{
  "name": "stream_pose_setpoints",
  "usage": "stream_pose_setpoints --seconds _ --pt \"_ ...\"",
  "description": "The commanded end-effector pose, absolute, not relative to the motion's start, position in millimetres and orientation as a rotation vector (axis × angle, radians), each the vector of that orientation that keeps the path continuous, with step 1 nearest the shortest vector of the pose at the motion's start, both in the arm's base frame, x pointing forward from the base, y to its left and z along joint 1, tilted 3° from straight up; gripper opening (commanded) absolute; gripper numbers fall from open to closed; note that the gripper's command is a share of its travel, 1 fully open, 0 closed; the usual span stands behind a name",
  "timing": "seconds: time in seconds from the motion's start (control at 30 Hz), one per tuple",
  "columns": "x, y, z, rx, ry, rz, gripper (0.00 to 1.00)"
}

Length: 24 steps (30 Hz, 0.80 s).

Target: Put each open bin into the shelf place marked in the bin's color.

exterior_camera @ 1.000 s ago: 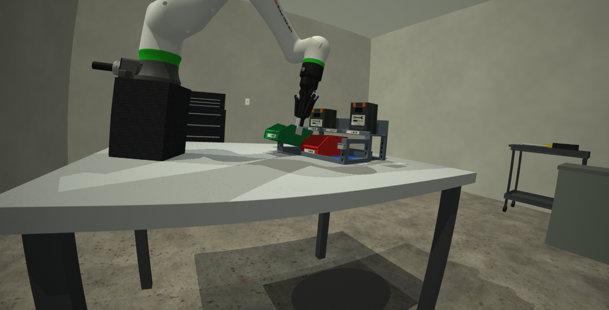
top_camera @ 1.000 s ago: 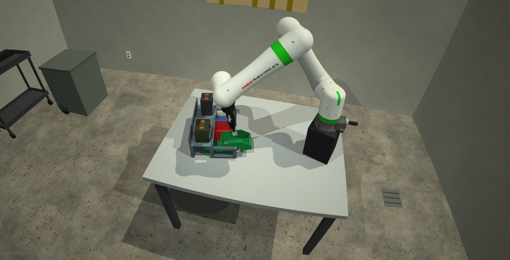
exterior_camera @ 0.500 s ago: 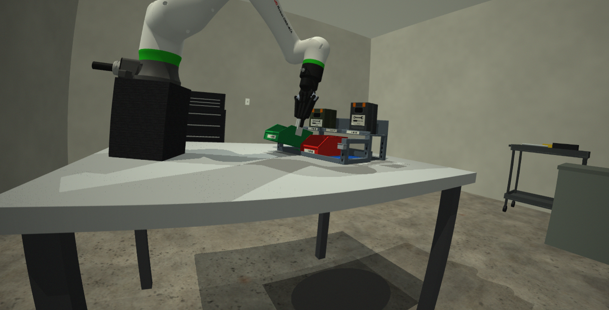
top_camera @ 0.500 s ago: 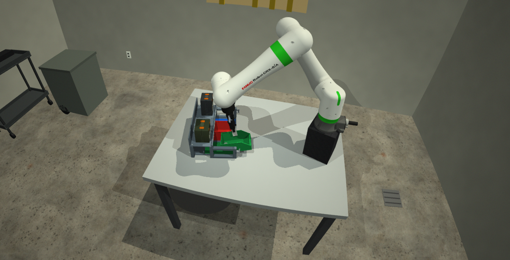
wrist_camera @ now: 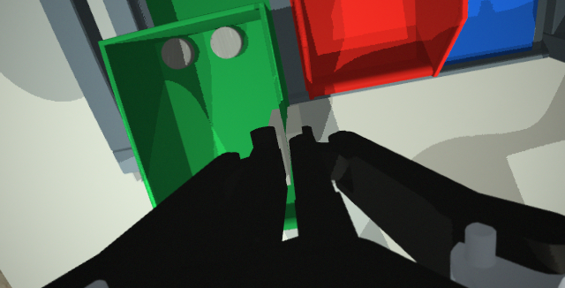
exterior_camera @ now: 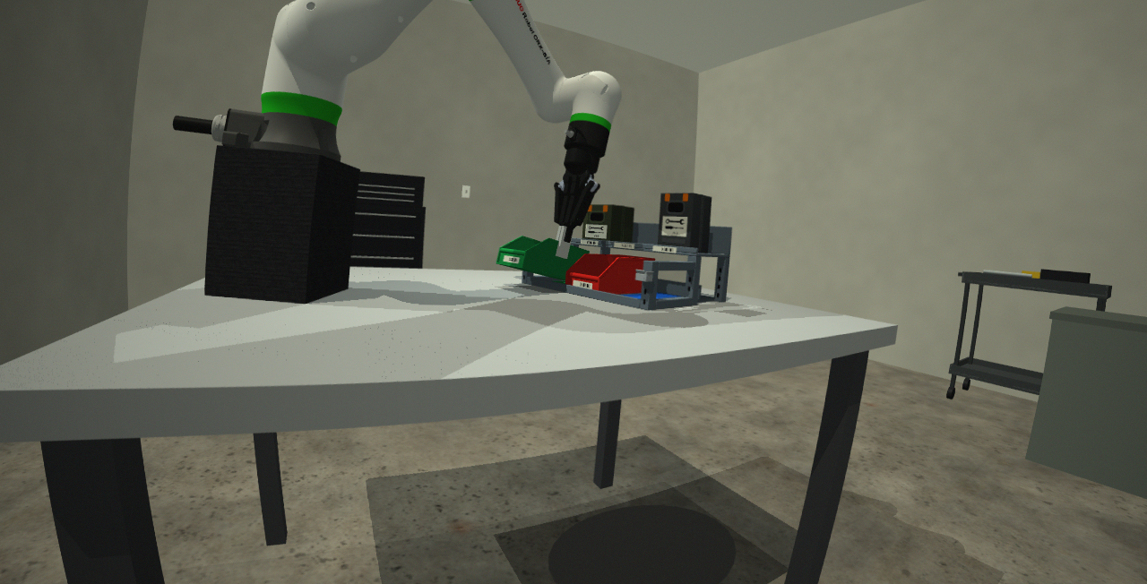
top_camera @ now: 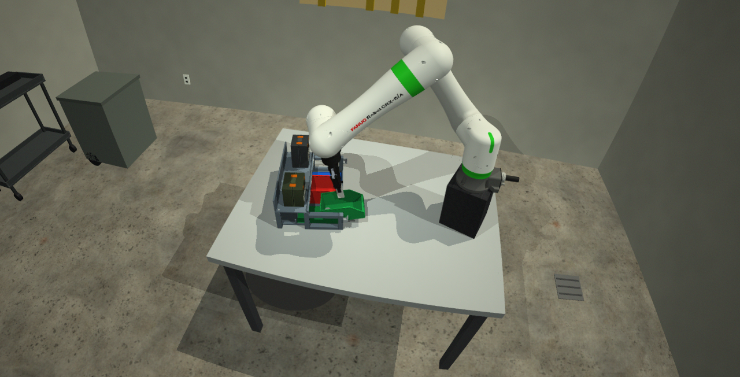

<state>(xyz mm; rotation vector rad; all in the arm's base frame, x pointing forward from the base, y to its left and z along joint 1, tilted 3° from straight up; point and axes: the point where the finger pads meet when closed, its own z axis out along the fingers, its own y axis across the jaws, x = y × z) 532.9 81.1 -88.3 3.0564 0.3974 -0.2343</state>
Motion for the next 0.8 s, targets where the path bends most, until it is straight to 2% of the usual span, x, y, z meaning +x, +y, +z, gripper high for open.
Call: stream_pose_setpoints --seconds 0.0,0.77 --pt "533.2 81.1 -88.9 3.056 0.397 -0.234 0.0" --pt "533.4 81.0 -93.4 3.056 0.397 -0.233 0.0"
